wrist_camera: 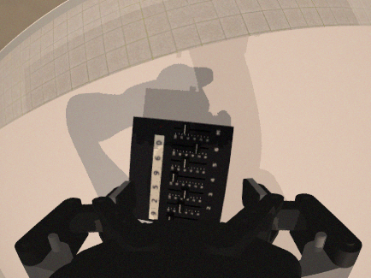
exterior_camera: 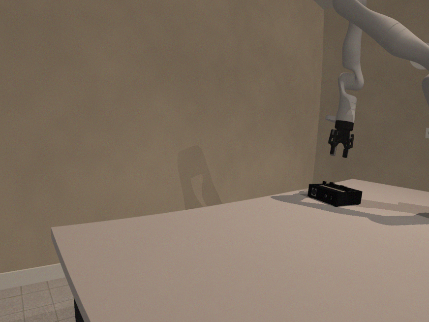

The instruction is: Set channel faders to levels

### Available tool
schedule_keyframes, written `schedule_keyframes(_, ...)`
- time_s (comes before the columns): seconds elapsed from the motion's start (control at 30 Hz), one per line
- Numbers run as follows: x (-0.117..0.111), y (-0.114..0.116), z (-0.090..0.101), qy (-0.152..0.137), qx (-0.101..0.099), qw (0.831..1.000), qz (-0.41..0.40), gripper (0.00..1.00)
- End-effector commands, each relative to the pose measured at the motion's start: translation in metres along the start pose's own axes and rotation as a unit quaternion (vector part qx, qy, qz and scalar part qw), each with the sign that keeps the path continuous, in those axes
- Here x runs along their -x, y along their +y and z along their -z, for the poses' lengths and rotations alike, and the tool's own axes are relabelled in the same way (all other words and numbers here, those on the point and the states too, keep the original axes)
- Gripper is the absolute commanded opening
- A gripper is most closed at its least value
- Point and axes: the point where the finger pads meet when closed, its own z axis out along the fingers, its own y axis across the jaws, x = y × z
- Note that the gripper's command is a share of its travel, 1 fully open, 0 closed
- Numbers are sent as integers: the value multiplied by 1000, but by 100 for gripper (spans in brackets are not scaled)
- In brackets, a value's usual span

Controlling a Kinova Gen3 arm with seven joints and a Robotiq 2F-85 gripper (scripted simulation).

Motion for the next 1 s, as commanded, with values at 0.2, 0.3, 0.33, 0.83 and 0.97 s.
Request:
schedule_keyframes(0.2,3,-6,3,-3,7,1000,22,100)
schedule_keyframes(0.3,6,-10,4,-7,11,999,40,100)
schedule_keyframes(0.33,6,-10,4,-7,11,999,40,100)
schedule_keyframes(0.83,12,-18,6,-13,19,997,70,100)
schedule_keyframes(0.97,12,-18,6,-13,19,997,70,100)
